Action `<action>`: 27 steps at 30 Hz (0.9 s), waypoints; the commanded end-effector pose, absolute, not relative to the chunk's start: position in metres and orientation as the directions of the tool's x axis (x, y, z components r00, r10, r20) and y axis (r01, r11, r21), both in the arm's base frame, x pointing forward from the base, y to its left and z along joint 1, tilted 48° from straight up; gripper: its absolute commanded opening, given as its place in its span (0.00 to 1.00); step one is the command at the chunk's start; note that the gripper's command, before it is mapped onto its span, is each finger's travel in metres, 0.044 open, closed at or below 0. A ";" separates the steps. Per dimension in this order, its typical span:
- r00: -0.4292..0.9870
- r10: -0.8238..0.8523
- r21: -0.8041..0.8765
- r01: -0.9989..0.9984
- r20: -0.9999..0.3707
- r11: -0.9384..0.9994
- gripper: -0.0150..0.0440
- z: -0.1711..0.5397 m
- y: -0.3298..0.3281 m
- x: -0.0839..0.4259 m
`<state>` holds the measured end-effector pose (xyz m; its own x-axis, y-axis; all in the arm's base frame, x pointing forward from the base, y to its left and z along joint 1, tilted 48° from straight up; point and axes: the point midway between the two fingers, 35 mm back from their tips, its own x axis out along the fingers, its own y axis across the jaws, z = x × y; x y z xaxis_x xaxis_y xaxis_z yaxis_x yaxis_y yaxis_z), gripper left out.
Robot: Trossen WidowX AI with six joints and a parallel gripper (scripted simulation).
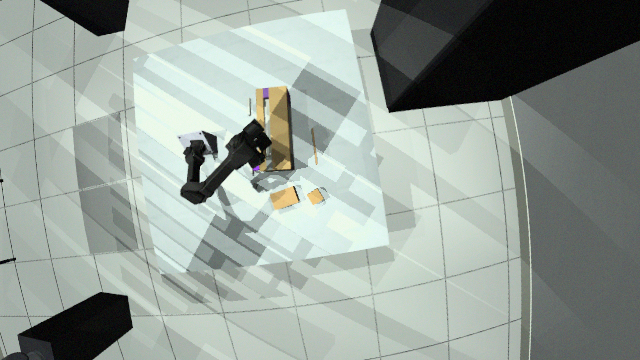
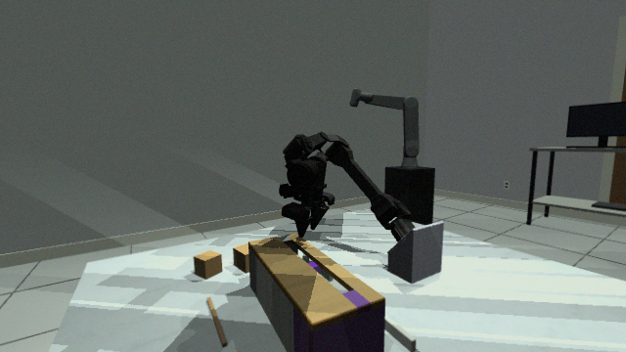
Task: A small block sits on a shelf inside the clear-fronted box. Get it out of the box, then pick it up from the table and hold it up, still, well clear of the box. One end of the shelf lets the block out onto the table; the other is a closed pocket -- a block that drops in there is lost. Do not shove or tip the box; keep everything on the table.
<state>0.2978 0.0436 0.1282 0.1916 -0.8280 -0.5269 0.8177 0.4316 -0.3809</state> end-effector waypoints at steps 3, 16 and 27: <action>0.248 -0.791 -0.743 0.273 -0.560 0.611 0.74 0.139 0.038 0.291; 0.313 -0.748 -0.783 -0.459 -0.585 0.420 0.74 0.147 0.033 0.284; 0.358 -0.719 -0.579 -0.812 -0.596 0.076 0.74 0.152 0.030 0.279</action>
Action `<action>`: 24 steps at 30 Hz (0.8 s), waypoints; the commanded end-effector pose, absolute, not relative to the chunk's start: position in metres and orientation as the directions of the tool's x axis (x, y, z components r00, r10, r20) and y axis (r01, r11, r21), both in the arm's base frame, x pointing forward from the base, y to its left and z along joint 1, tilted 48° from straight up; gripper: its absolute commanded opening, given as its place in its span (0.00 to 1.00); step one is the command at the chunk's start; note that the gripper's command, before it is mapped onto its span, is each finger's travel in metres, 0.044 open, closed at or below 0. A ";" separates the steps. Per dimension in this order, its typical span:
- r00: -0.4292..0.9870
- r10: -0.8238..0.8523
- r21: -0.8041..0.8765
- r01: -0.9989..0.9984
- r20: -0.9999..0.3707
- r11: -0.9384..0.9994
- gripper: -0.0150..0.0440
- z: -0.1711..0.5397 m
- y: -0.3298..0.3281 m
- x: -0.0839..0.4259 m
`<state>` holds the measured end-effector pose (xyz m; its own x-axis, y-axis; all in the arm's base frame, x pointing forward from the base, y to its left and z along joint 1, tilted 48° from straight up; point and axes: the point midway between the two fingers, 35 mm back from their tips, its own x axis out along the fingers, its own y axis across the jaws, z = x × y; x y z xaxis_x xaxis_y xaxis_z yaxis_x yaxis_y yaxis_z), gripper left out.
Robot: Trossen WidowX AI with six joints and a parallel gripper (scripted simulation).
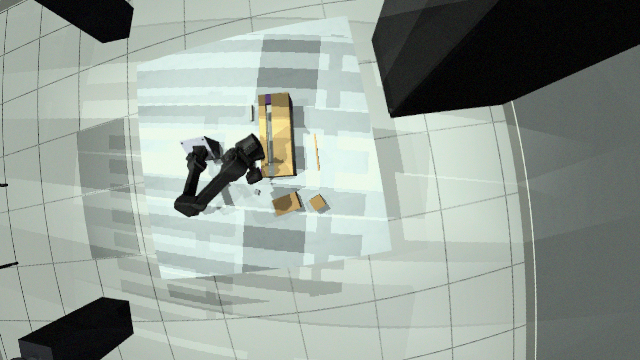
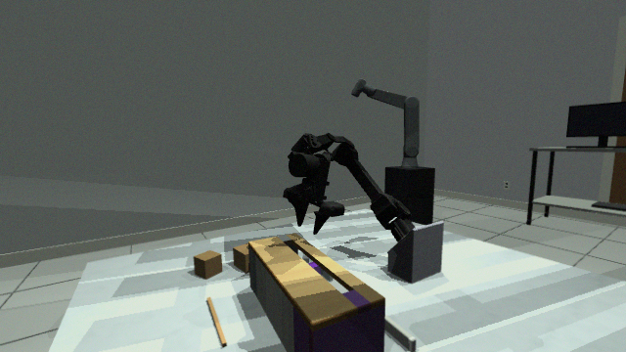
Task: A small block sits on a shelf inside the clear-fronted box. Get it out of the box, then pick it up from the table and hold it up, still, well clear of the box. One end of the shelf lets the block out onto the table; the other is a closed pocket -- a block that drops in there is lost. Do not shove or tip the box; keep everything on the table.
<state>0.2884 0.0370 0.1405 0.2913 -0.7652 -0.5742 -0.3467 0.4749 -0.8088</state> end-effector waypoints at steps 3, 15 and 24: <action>0.372 -0.710 -0.500 -0.866 -0.598 -0.033 0.74 0.154 0.029 0.277; 0.420 -0.679 -0.098 -0.883 -0.602 -0.459 0.74 0.158 0.025 0.272; 0.456 -0.657 0.227 -0.690 -0.601 -0.687 0.74 0.162 0.023 0.269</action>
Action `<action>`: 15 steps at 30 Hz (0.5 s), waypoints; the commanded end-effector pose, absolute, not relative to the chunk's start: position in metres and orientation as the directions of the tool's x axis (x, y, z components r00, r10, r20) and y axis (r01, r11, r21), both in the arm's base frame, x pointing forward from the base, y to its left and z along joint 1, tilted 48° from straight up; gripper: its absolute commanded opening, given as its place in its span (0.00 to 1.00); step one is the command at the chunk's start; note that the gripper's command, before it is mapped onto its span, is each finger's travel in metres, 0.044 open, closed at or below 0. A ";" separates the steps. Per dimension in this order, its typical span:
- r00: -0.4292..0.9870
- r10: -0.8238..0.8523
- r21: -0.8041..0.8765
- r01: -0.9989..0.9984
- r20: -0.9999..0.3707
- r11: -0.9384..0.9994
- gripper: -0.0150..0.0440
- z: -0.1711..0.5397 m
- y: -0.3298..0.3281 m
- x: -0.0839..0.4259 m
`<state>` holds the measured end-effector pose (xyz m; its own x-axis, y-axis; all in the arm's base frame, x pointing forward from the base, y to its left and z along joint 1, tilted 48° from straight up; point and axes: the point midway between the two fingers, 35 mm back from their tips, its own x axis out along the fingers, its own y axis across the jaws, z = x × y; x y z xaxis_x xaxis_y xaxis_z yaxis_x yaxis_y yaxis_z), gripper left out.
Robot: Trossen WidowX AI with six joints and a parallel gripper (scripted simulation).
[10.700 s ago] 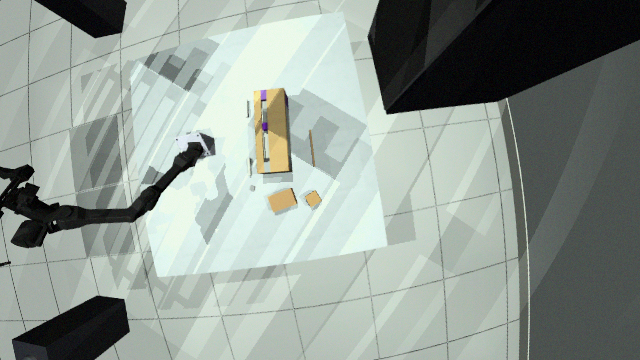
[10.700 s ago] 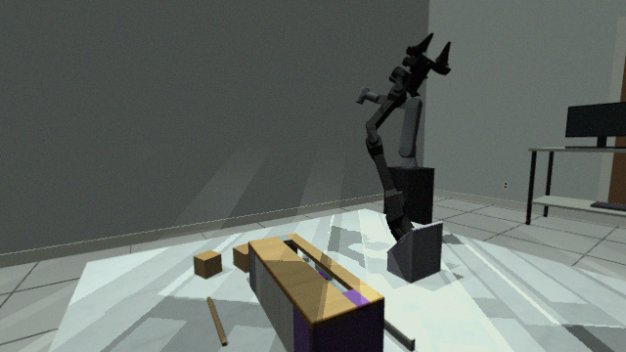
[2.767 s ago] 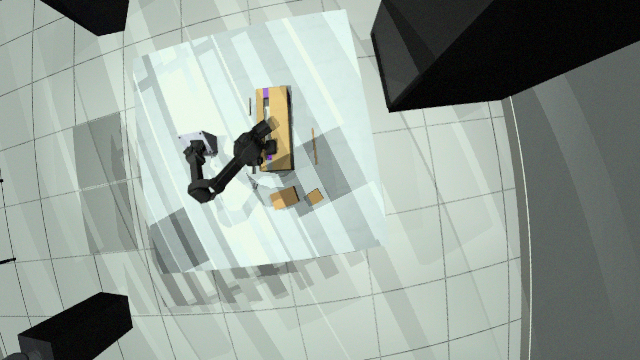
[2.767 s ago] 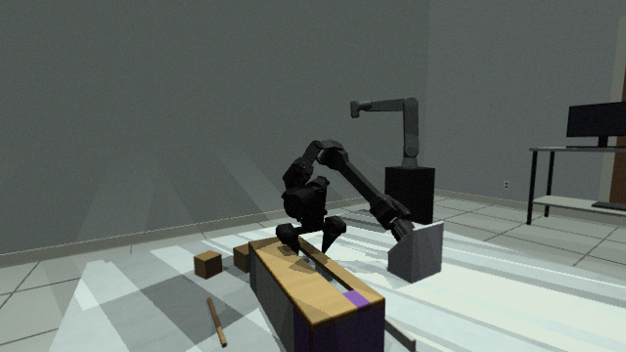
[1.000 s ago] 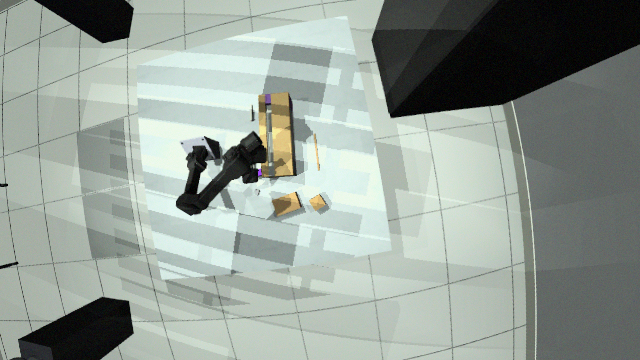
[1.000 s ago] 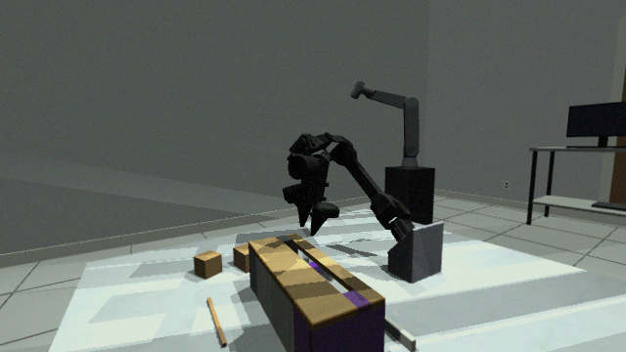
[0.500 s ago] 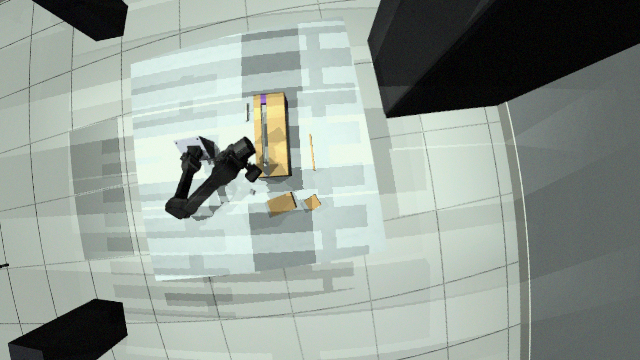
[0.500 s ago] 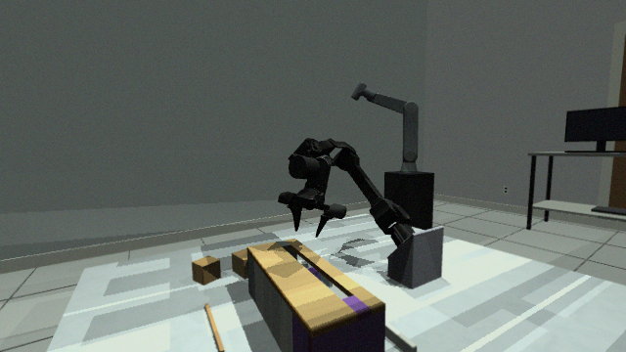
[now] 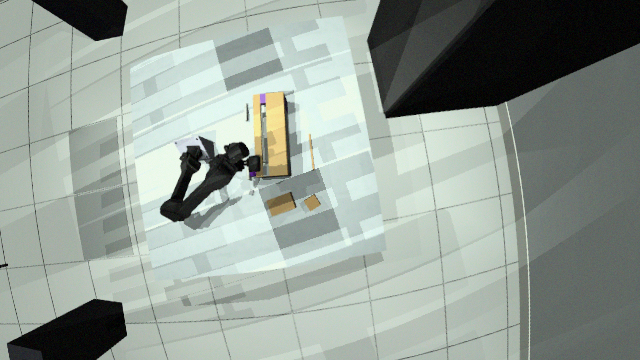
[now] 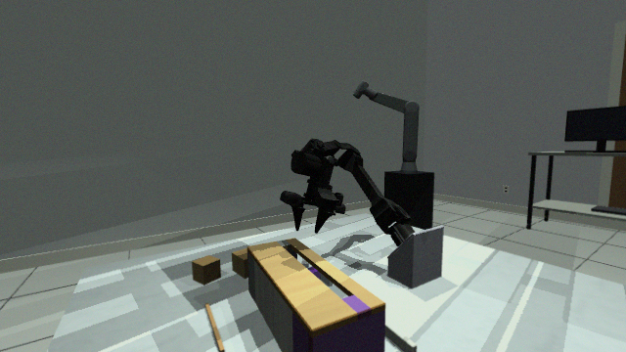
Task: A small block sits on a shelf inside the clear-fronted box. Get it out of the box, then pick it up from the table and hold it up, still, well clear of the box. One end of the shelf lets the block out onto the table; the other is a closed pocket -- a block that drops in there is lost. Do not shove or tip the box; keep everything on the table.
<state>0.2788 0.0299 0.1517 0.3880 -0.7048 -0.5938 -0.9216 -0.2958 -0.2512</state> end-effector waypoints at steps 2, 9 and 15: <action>0.463 -0.652 0.298 -0.627 -0.600 -0.720 0.74 0.162 0.022 0.268; 0.491 -0.635 0.519 -0.367 -0.597 -0.772 0.74 0.165 0.020 0.265; 0.511 -0.622 0.673 -0.110 -0.593 -0.732 0.74 0.166 0.019 0.263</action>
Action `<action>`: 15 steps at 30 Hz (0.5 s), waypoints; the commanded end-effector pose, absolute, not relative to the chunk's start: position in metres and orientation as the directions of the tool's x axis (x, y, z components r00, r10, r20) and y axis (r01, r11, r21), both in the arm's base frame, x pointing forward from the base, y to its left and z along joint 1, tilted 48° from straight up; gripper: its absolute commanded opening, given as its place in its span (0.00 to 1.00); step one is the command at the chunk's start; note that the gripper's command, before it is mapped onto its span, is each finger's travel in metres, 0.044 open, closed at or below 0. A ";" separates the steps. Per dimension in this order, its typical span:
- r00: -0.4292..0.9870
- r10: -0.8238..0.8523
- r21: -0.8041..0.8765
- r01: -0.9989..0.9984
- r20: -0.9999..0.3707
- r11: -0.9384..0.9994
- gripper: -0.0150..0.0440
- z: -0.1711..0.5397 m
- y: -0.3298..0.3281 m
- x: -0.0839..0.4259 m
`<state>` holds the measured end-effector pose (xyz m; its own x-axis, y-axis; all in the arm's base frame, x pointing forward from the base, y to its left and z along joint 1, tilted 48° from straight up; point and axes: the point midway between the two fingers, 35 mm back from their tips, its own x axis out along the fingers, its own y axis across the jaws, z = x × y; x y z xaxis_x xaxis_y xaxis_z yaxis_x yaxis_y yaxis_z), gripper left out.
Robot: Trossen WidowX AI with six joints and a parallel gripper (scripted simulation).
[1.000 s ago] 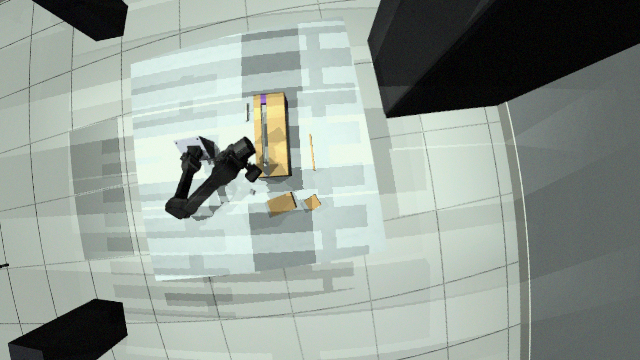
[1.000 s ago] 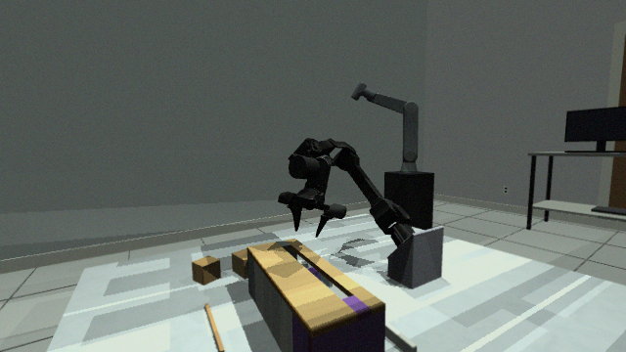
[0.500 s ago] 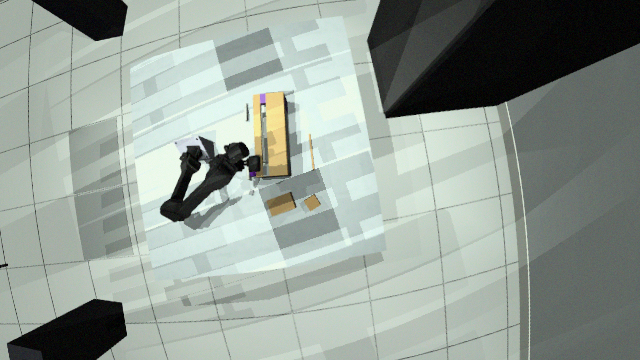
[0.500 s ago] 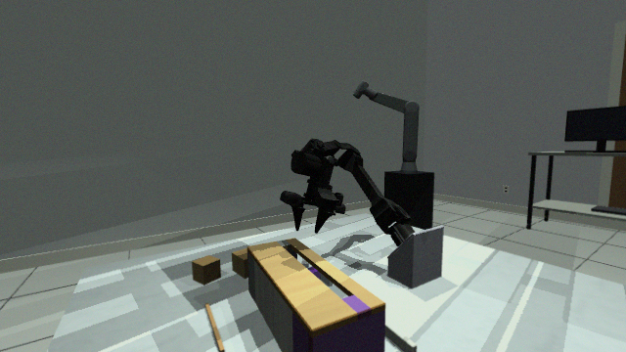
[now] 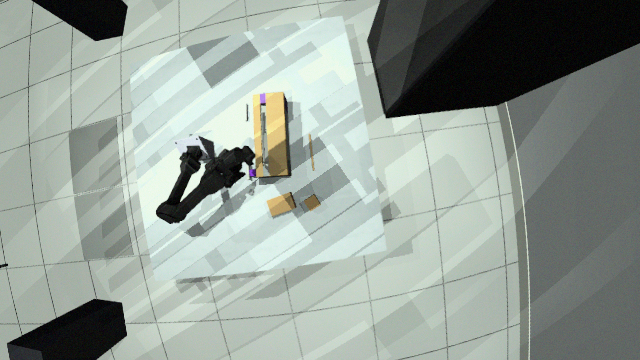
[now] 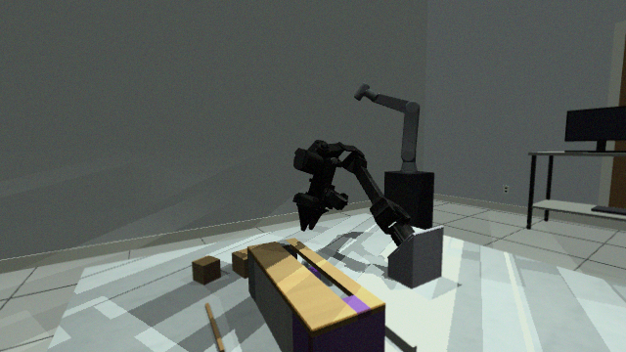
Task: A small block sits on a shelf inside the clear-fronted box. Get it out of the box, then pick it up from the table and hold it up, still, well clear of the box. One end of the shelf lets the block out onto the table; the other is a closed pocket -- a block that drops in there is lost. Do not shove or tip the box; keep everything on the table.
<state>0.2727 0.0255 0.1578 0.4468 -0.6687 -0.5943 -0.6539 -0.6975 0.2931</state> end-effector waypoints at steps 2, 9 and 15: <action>0.516 -0.619 0.714 -0.021 -0.592 -0.700 0.74 0.167 0.019 0.262; 0.520 -0.617 0.740 0.045 -0.591 -0.671 0.74 0.167 0.018 0.262; 0.520 -0.617 0.740 0.045 -0.591 -0.671 0.74 0.167 0.018 0.262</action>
